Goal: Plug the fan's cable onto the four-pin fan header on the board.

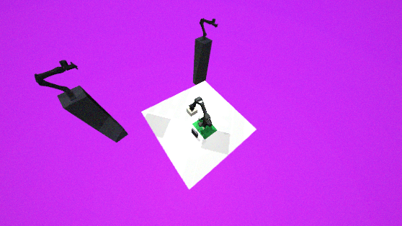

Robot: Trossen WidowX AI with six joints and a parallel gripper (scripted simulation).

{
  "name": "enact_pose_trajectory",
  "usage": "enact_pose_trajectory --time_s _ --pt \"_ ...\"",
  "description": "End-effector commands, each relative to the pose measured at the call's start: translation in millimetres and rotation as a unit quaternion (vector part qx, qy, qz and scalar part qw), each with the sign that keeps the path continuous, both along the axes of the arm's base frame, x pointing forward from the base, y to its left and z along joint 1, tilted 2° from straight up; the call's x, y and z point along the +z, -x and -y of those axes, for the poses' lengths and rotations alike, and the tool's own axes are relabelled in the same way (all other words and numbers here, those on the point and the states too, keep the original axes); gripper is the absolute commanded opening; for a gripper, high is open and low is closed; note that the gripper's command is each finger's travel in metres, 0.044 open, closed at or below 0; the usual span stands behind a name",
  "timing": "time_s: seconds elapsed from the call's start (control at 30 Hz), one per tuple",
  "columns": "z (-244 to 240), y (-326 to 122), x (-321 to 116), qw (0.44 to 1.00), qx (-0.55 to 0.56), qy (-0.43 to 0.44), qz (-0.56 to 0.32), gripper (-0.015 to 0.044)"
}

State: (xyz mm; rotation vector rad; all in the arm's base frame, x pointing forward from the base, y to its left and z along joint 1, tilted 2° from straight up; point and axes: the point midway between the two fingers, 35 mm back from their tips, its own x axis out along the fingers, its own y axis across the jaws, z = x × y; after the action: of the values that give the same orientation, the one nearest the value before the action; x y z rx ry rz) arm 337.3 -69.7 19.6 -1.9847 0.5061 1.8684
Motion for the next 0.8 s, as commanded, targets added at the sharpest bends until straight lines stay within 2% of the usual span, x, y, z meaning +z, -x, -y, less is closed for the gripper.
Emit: enact_pose_trajectory --time_s 0.0,0.23,0.77 --pt "5.1 -0.1 0.7 0.998 0.059 0.003 0.0 0.0" --pt "11.7 0.5 -0.3 0.991 0.136 0.008 -0.001 0.0" --pt "10.4 5.8 1.3 0.99 0.139 0.008 -0.001 0.0"
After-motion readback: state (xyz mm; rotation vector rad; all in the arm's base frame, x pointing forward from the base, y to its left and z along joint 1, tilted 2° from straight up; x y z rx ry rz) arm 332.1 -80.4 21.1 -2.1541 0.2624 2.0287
